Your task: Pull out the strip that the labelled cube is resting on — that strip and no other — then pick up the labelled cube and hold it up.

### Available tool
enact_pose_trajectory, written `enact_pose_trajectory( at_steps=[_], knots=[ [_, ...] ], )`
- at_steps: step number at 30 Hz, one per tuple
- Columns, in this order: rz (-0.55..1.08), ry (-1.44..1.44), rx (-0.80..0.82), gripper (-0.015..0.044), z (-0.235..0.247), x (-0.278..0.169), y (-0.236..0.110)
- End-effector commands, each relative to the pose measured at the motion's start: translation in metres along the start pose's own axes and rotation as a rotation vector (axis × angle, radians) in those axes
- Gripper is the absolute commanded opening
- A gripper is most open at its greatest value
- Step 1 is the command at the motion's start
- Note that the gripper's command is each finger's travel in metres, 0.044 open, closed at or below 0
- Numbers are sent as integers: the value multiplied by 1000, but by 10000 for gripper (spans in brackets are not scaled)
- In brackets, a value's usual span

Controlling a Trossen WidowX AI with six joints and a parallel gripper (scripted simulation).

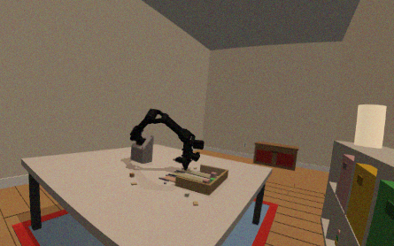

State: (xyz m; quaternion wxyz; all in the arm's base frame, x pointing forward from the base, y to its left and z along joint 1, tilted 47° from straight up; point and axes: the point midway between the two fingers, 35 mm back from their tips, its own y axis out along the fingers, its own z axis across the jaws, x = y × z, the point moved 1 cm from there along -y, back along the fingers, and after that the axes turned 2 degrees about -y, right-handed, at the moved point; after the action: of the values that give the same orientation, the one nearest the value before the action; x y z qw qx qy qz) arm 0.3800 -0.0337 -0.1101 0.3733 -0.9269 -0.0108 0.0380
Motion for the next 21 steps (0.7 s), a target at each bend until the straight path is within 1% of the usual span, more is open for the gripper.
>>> enact_pose_trajectory(
  at_steps=[1,21],
  knots=[
    [-1,-3,-4,0,0,0,0],
    [-1,-3,-4,0,0,0,2]
  ],
)
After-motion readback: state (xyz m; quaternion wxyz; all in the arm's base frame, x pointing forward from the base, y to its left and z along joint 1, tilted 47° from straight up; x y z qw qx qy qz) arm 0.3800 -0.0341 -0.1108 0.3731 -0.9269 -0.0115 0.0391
